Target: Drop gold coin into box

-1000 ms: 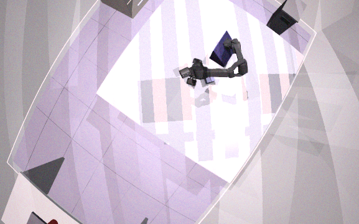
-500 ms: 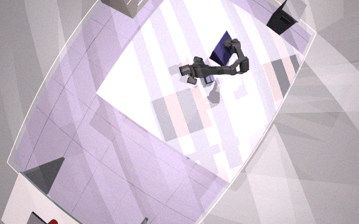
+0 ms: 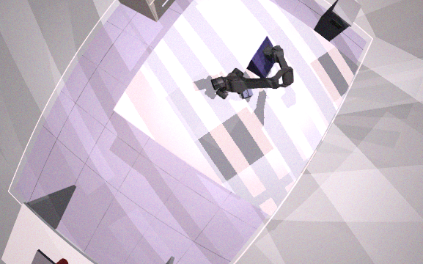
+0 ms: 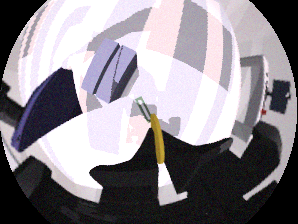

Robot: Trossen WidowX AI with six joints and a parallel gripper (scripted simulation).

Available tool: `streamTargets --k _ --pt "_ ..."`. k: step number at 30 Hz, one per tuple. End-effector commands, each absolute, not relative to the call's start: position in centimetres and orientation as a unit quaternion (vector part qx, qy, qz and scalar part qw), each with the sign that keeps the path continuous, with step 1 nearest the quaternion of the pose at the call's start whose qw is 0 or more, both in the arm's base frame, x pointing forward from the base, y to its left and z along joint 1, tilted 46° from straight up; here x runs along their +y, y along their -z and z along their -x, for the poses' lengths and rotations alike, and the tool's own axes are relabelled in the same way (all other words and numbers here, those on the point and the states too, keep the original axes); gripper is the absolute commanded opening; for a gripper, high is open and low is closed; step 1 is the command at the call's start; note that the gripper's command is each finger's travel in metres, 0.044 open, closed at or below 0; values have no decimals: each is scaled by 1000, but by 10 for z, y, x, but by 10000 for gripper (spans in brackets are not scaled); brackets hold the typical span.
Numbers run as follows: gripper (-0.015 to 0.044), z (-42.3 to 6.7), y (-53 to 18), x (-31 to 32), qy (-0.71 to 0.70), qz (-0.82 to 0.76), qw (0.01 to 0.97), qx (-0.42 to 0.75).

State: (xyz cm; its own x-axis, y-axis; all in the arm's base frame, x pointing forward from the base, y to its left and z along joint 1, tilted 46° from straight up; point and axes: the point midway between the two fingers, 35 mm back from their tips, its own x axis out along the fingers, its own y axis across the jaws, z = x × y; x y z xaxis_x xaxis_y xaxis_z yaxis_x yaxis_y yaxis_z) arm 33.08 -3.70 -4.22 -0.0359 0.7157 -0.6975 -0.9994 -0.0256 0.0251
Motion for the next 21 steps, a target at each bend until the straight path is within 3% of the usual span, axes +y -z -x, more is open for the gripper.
streamTargets --k 1,14,21 --pt "0 -332 42 -37 -643 210 661 324" --pt "0 -337 40 -36 -558 61 691 456" --pt "0 -337 40 -36 -553 54 691 462"
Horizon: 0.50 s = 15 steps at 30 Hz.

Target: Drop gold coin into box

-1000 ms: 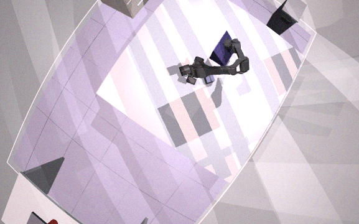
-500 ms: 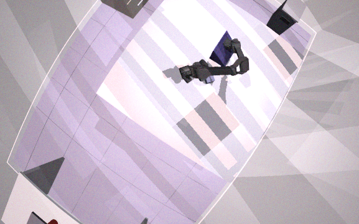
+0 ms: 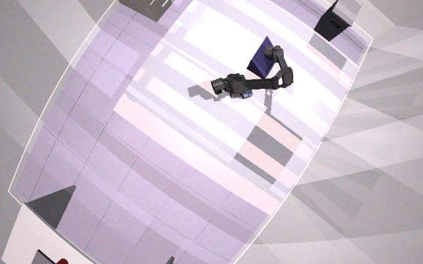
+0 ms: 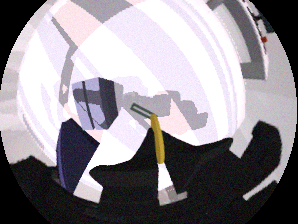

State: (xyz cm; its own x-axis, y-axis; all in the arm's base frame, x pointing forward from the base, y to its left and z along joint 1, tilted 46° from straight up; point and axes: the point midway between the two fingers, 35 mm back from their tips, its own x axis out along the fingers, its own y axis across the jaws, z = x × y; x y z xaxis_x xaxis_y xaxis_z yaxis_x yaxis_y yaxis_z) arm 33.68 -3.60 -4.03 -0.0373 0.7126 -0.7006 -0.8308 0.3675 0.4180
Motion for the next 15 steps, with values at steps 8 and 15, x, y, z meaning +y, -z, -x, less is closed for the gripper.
streamTargets --k 8,15 --pt "0 -330 30 -28 -553 53 691 463" --pt "0 -321 18 -18 -552 53 691 463"
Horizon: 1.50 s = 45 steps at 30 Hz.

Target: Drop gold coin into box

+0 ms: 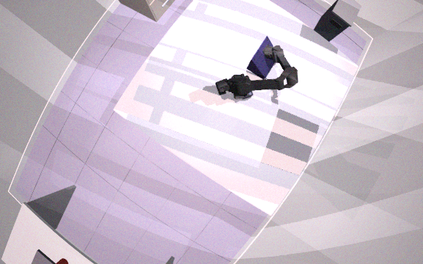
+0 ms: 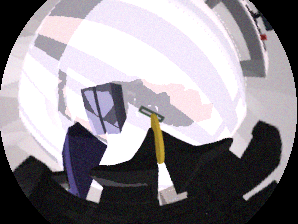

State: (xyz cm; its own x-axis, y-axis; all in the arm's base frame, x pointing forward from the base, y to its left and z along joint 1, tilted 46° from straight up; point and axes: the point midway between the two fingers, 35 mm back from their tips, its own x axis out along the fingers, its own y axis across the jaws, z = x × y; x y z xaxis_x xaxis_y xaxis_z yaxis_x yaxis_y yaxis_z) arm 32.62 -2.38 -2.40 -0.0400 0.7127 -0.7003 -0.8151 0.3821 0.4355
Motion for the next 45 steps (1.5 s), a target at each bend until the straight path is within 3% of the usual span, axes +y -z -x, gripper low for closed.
streamTargets --k 1,31,45 --pt "0 -320 16 -16 -552 53 691 463" --pt "0 -270 -25 25 -554 50 690 464" --pt "0 -273 -23 22 -554 52 689 464"
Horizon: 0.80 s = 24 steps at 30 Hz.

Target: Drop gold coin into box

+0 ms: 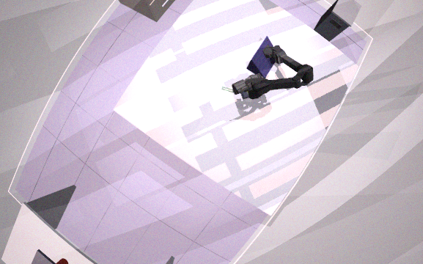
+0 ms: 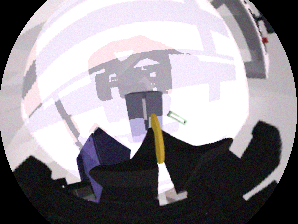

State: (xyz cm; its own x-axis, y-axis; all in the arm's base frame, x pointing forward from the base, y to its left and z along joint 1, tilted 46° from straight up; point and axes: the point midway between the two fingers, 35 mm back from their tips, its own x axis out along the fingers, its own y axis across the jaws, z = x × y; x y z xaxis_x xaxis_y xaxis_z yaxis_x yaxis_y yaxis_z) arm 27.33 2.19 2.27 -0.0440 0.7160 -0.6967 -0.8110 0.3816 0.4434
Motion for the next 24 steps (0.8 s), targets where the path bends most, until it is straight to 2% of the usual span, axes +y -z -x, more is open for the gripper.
streamTargets --k 1,24 --pt "0 -273 -23 22 -554 52 689 464" --pt "0 -269 -23 27 -554 52 689 465"
